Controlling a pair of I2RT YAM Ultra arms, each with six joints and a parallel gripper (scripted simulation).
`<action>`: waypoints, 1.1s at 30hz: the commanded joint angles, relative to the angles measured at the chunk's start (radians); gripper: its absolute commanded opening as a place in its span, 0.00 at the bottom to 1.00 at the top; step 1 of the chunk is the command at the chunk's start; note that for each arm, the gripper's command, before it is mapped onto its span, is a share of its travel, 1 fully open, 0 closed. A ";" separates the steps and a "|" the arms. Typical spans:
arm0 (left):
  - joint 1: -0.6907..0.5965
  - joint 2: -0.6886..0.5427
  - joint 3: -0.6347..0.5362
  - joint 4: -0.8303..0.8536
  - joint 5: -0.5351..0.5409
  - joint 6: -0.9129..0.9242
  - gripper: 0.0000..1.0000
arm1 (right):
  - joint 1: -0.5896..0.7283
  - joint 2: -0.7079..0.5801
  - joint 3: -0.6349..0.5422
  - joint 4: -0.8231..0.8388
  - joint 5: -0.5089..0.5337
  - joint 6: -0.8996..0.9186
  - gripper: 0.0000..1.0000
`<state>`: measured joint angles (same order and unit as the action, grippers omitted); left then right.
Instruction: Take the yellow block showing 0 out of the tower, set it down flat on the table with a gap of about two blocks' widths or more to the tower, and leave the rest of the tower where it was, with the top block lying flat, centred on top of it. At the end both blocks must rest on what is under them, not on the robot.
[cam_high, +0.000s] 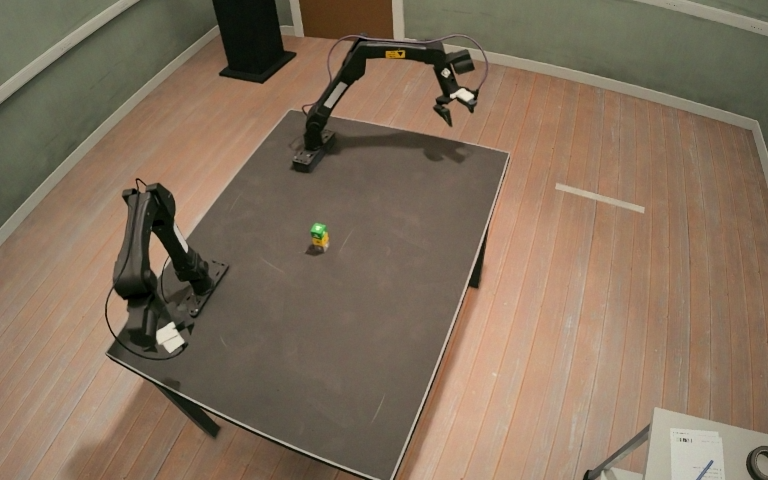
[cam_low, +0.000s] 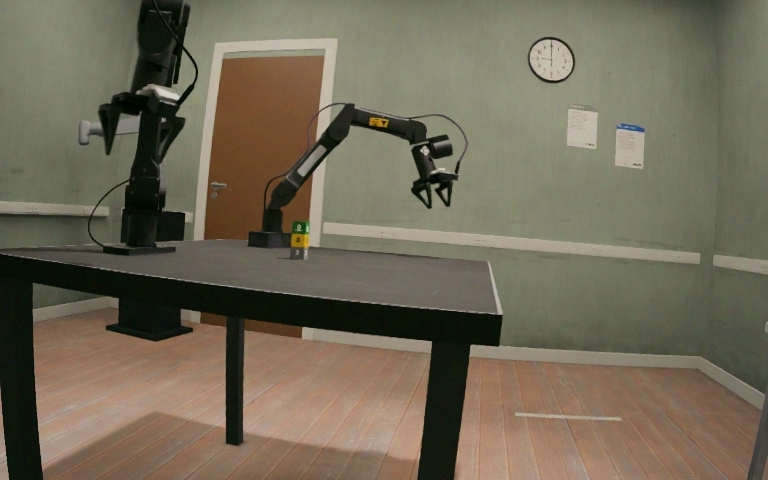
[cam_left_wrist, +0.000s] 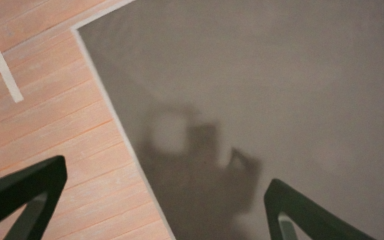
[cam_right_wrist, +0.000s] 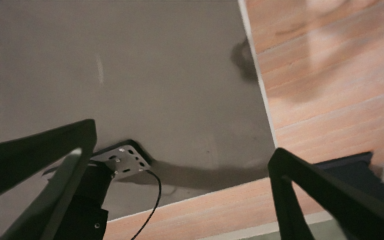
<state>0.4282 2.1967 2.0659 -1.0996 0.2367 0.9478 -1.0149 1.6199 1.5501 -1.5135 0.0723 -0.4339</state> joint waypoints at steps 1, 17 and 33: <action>-0.143 -0.035 -0.044 0.035 -0.105 0.064 1.00 | 0.110 -0.123 -0.014 -0.012 -0.034 0.041 1.00; -0.709 -0.068 -0.208 0.141 -0.506 0.196 1.00 | 0.669 -0.447 -0.035 -0.032 -0.067 0.206 1.00; -1.273 -0.105 -0.385 0.245 -0.911 0.330 1.00 | 1.129 -0.759 -0.051 -0.050 -0.133 0.339 1.00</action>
<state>-0.7673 2.1365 1.7042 -0.8902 -0.5594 1.2350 0.0704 0.9234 1.5146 -1.5517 -0.0341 -0.1337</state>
